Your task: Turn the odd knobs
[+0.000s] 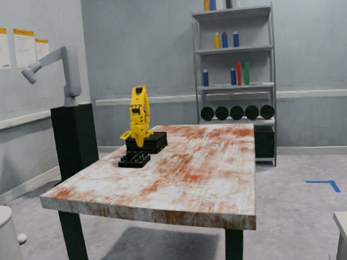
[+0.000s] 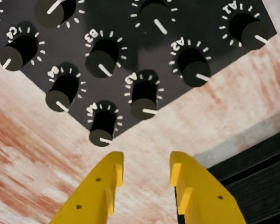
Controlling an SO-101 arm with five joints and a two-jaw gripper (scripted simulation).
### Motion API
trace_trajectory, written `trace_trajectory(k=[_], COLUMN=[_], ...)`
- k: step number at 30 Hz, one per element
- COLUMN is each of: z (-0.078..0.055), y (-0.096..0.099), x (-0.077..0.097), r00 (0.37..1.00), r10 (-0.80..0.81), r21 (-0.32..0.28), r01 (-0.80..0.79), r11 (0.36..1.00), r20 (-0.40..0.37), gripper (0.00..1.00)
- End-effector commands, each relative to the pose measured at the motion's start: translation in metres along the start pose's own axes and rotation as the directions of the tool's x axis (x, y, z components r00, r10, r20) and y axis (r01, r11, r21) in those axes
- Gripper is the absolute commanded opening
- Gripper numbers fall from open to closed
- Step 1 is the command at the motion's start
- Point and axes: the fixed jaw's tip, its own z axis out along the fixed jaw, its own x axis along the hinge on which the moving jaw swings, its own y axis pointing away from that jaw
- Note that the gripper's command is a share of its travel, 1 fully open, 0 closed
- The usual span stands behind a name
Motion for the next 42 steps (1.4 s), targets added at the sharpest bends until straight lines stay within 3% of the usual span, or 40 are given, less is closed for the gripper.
trace_trajectory(k=[1,31,42], z=[-0.0015,-0.0012,0.0061], y=[0.0005,0.0018,0.0020], x=[-0.0019,-0.0030,-0.0032], r00=[1.000,1.000,1.000], r10=[0.014,0.014,0.014], r21=[-0.005,-0.005,-0.005], r01=[-0.014,-0.014,-0.014], r11=[1.000,1.000,1.000], r20=[0.002,0.002,0.002], gripper=[0.10,0.10,0.10])
